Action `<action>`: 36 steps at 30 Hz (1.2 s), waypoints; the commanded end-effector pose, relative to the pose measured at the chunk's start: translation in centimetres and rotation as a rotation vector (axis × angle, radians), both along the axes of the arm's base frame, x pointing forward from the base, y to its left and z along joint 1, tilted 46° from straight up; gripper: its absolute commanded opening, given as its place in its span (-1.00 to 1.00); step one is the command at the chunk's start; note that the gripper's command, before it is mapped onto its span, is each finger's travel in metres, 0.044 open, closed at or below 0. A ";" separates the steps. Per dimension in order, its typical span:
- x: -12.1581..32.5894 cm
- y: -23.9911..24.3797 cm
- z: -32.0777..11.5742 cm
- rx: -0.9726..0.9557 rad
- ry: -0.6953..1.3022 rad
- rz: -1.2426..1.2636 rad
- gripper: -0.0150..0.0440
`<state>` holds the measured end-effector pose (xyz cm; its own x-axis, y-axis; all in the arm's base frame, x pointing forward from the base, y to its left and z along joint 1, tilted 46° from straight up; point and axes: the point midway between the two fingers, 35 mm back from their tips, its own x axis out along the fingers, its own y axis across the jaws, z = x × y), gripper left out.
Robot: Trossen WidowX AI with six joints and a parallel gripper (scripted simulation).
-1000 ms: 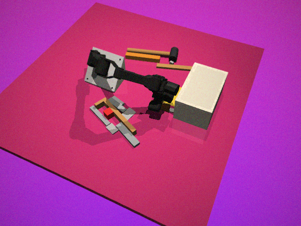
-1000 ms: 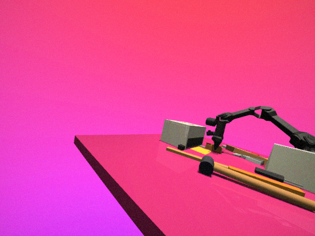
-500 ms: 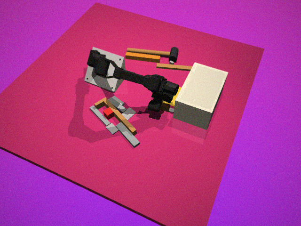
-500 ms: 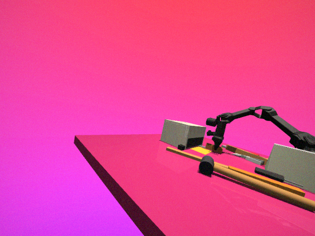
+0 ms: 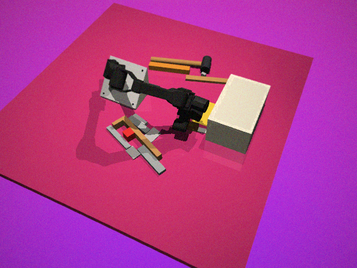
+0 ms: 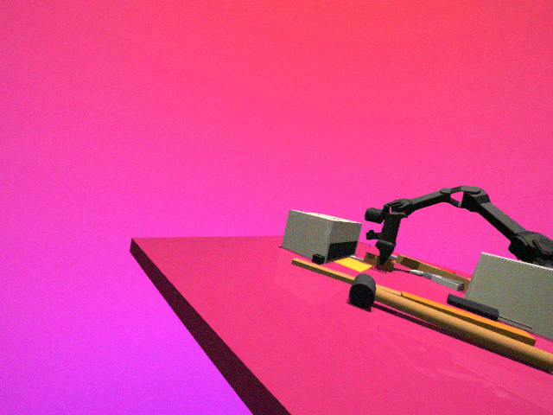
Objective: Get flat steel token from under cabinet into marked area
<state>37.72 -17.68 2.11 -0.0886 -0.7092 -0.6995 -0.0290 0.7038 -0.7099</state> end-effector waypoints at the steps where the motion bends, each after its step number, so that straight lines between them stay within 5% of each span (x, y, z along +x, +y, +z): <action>1: -0.7 0.0 0.1 -0.001 0.009 -0.001 -0.49; 36: -3.9 0.1 0.3 -0.001 0.010 -0.001 -0.49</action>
<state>34.44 -17.50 2.32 -0.0900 -0.7094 -0.6990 -0.0309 0.7035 -0.7100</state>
